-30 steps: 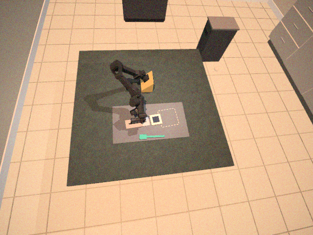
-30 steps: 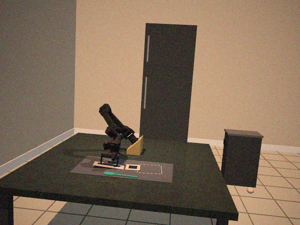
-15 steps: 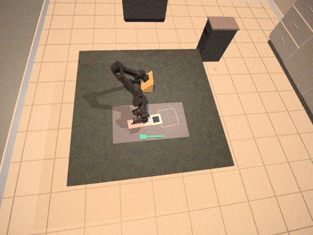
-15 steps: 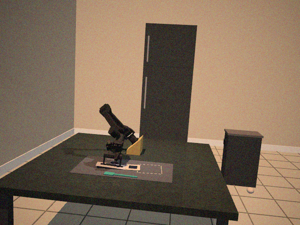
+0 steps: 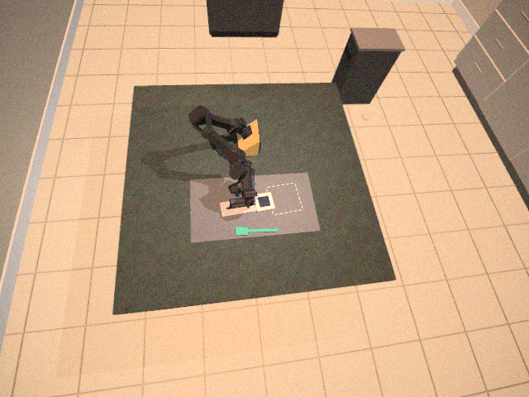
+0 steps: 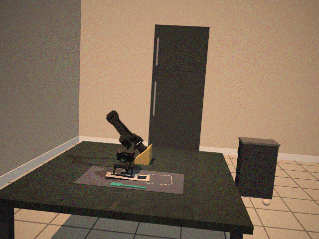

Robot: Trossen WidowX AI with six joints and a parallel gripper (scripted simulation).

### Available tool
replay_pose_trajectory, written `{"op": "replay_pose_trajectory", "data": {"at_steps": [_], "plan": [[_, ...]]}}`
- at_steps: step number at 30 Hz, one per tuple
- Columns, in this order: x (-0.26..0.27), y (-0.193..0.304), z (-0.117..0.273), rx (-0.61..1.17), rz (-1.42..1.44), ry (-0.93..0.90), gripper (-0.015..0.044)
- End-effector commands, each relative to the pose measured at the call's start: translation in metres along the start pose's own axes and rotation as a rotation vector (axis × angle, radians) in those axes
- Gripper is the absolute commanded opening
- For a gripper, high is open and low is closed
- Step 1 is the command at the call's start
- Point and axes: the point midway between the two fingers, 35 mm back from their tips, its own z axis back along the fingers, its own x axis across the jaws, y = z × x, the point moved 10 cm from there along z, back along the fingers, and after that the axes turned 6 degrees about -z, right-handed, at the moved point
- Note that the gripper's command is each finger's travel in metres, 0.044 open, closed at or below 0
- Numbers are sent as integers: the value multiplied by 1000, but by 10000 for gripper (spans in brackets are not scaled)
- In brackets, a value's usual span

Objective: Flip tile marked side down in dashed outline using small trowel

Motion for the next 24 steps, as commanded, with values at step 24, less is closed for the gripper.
{"op": "replay_pose_trajectory", "data": {"at_steps": [24], "plan": [[36, 22, 33, 82, -78, 1, 0]]}}
